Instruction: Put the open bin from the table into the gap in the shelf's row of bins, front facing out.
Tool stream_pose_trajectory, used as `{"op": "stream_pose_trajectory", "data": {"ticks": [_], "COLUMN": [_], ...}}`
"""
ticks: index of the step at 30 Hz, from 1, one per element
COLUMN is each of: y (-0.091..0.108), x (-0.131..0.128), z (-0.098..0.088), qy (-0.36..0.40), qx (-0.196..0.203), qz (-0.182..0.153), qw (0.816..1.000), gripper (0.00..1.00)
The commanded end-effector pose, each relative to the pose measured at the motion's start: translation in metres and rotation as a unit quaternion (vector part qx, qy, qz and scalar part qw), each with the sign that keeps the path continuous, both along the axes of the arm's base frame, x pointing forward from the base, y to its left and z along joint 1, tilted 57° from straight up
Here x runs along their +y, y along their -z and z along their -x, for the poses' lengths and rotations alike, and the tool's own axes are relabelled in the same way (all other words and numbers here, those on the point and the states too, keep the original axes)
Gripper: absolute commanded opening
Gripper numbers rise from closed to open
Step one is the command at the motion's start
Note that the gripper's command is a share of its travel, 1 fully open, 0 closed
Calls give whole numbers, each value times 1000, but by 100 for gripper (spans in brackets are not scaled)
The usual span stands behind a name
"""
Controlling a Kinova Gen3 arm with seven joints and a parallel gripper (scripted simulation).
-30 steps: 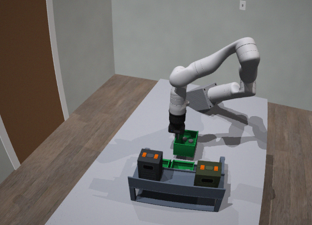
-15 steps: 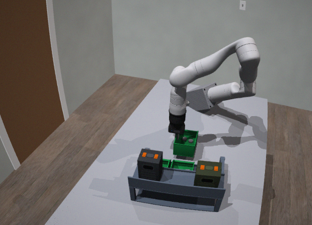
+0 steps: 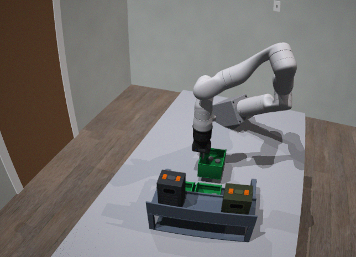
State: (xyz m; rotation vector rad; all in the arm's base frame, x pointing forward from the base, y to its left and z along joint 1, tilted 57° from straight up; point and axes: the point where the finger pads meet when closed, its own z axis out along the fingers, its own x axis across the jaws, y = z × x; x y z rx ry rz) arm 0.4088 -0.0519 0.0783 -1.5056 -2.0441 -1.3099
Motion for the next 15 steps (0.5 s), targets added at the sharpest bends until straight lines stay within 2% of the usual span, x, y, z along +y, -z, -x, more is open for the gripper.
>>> {"op": "stream_pose_trajectory", "data": {"ticks": [1,15], "y": [0,-1], "x": [-1,0], "z": [0,1], "qy": [1,1], "qx": [0,-1], "qz": [1,1], "qw": [1000,1000], "gripper": [0,0]}}
